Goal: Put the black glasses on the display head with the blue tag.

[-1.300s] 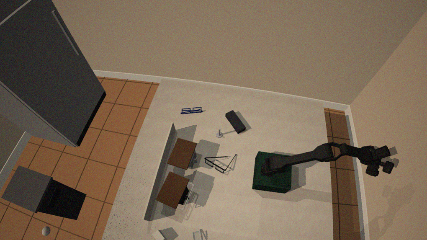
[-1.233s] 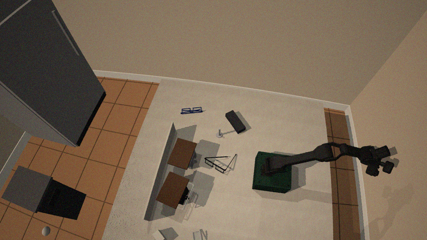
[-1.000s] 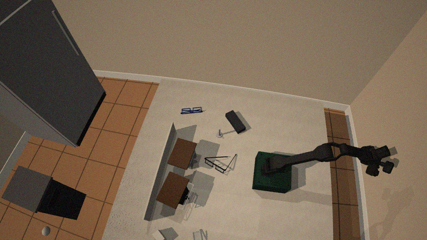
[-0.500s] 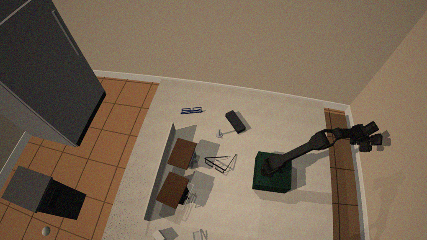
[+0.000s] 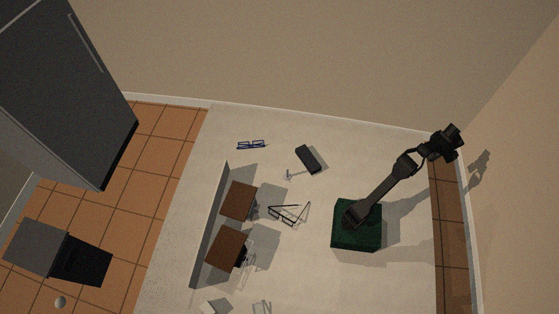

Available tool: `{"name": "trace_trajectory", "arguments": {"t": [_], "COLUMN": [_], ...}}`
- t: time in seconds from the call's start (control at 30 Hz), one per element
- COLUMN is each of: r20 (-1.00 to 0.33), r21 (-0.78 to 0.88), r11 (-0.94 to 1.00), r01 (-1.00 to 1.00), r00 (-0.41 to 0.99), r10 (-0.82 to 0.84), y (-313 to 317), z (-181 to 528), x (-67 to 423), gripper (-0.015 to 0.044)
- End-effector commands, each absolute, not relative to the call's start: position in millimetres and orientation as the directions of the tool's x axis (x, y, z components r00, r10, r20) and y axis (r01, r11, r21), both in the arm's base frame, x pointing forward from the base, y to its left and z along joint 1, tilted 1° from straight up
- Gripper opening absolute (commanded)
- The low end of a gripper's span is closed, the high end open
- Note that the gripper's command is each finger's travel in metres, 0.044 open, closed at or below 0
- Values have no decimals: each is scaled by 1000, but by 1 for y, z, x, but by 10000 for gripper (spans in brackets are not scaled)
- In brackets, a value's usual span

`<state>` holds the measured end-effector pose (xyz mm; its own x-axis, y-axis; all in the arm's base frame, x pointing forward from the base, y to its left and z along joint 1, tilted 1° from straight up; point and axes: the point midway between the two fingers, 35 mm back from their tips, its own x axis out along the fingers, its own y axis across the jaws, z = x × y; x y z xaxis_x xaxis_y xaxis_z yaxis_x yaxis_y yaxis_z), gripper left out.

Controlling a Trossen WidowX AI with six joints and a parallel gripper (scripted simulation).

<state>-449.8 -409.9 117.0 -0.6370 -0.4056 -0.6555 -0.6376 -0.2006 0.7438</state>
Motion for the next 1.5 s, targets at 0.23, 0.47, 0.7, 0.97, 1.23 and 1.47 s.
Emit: {"name": "trace_trajectory", "arguments": {"t": [0.23,0.47,0.7,0.97,1.23,1.47], "r20": [-735,-777,-816,-856,-899,-928], "r21": [678,623,557,470,366,278], "r11": [-581,-745,-830,-799,-609,-325], "r01": [-450,-238,31,375,704,904], "r00": [-433,-300,-168,-29,99,166], "r10": [-522,-553,-554,-517,-427,-333], "y": [-495,-520,-520,-488,-423,-342], "z": [100,90,82,75,64,55], "x": [-288,-179,-67,56,166,242], "gripper": [200,200,200,200,200,200]}}
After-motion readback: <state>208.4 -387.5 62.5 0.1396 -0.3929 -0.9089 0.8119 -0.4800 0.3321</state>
